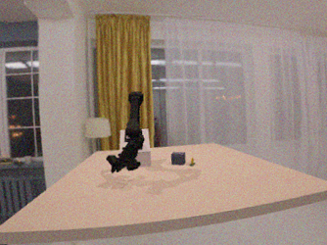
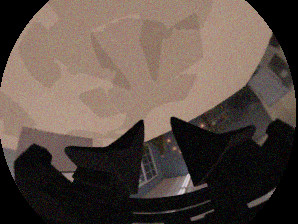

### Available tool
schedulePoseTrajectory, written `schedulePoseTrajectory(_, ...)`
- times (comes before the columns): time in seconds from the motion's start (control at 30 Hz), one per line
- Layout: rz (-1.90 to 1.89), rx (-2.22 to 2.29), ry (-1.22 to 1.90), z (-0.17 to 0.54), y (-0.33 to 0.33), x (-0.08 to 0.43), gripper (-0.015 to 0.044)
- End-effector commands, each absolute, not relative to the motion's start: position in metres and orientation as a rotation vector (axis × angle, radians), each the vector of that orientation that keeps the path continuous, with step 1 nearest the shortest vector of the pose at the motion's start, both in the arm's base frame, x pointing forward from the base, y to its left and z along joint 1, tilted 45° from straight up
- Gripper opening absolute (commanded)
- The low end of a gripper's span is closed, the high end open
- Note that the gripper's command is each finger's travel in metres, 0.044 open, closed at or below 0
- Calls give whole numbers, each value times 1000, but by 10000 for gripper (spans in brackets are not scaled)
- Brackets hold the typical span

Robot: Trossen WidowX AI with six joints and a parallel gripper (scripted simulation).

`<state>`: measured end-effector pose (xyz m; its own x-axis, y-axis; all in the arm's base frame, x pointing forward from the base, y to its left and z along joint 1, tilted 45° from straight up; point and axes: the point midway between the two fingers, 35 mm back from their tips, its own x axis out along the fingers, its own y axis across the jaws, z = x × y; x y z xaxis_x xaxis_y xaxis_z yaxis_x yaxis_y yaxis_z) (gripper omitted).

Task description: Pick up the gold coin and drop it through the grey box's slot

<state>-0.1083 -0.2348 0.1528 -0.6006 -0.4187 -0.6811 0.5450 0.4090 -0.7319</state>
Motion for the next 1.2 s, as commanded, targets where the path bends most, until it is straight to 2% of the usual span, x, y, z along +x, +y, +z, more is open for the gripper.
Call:
schedulePoseTrajectory(0.0,-1198,2,1772,153,-259,-67,161)
schedulePoseTrajectory(0.27,-870,-283,1783,151,-286,41,161)
schedulePoseTrajectory(0.53,-544,-573,1788,141,-268,157,161)
schedulePoseTrajectory(0.9,-95,-1018,1777,105,-162,299,161)
schedulePoseTrajectory(1.1,111,-1287,1734,82,-74,346,161)
schedulePoseTrajectory(1.17,129,-1313,1728,80,-65,350,161)
